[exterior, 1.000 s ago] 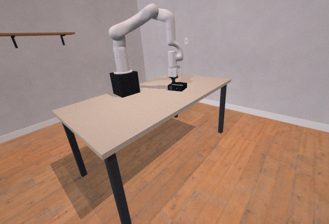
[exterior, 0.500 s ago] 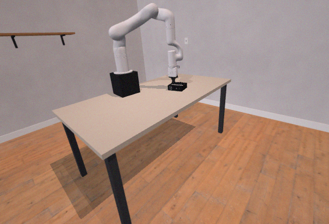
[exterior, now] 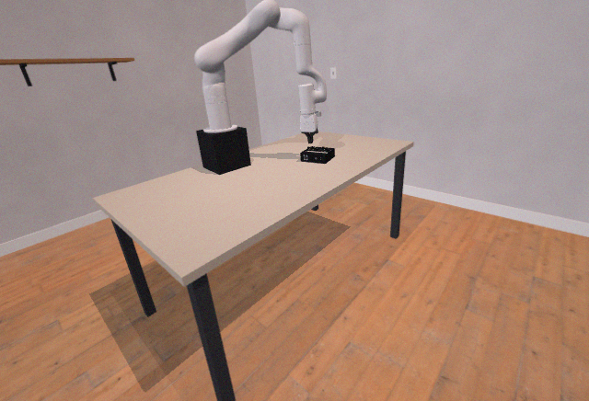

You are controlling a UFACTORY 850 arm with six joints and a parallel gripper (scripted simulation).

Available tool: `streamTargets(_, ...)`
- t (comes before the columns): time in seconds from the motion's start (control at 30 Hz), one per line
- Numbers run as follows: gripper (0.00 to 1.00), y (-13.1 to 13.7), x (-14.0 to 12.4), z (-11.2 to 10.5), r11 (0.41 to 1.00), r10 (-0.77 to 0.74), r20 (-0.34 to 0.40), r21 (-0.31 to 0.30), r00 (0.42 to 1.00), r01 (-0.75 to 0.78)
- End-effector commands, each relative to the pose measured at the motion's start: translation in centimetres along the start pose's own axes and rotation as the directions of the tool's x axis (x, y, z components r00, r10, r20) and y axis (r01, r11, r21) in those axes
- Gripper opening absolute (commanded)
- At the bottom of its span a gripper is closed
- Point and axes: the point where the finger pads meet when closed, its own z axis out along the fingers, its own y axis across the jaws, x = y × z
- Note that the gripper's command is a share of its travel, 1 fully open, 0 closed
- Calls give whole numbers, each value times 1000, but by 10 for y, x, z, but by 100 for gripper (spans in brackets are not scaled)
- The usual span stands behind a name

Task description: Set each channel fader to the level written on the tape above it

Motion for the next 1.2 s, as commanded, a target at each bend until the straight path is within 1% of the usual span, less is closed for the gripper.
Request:
streamTargets(0.0,0,1,1,-5,1000,0,22,26,1000,0)
streamTargets(0.3,0,1,1,-5,1000,0,22,26,1000,0)
streamTargets(0.33,100,1,1,-5,1000,0,22,26,1000,0)
streamTargets(0.5,100,1,1,-6,1000,0,22,26,1000,0)
streamTargets(0.63,100,1,1,-14,1000,0,22,26,1000,0)
streamTargets(0.77,100,1,1,-29,1000,0,22,26,1000,0)
streamTargets(1.0,100,2,2,-62,1000,0,22,26,1000,0)
streamTargets(1.07,100,2,2,-62,1000,0,22,26,1000,0)
streamTargets(1.17,100,3,2,-74,1000,0,22,26,1000,0)
